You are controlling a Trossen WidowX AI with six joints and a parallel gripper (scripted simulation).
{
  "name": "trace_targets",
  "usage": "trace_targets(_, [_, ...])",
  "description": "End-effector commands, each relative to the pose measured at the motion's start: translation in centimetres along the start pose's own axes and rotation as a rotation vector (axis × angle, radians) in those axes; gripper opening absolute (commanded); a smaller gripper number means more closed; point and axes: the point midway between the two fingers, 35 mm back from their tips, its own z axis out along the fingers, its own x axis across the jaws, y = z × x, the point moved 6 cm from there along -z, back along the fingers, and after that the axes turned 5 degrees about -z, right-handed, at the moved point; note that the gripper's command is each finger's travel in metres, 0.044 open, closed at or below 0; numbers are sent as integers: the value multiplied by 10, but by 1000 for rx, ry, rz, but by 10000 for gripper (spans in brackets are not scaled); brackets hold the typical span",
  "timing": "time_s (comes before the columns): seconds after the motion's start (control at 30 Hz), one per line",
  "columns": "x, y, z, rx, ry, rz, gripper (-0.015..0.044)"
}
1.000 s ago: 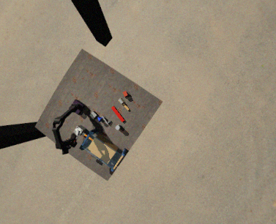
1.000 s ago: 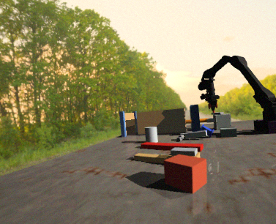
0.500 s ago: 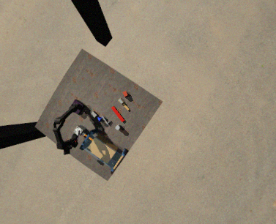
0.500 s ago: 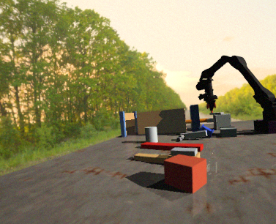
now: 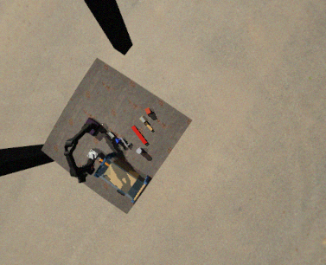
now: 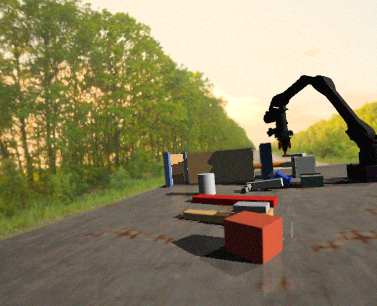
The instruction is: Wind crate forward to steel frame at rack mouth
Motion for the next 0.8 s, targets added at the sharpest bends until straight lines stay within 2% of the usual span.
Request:
trace_targets(0.0, [13,14,1,-27,29,-18,0])
trace_targets(0.77, [37,32,0,-29,31,-18,0])
